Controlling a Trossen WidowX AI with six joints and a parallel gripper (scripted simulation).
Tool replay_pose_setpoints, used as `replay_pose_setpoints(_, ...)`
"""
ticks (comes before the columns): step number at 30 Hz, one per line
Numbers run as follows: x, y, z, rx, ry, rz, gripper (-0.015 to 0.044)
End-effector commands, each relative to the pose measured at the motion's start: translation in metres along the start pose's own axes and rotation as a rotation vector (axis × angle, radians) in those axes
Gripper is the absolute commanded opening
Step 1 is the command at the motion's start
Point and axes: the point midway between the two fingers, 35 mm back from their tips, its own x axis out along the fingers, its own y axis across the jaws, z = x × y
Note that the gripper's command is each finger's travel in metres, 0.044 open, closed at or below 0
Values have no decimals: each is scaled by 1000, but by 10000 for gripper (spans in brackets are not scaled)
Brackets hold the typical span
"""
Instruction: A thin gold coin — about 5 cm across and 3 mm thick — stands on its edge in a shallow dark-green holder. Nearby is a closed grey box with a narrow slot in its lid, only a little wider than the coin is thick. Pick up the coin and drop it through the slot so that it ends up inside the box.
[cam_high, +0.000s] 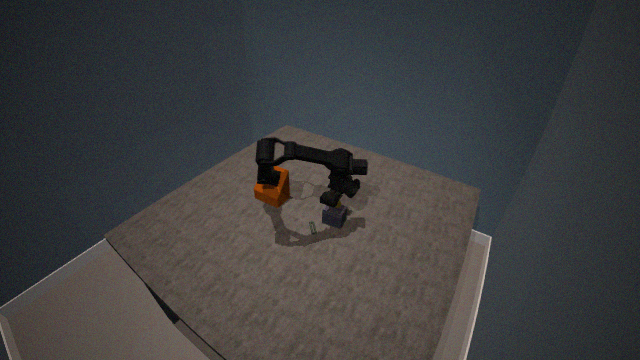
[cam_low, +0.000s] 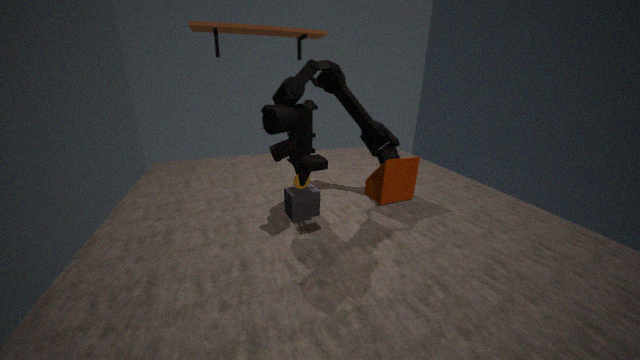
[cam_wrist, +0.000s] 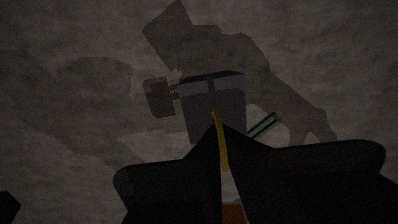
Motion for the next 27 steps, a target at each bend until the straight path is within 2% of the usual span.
replay_pose_setpoints(1,3,0,-1,-6,1,-5,0)
replay_pose_setpoints(7,1,0,0,0,0,0,157)
replay_pose_setpoints(16,1,0,0,0,0,0,161)
replay_pose_setpoints(25,-19,0,0,-2,1,0,397)
replay_pose_setpoints(27,-38,0,-1,-4,3,-2,440)
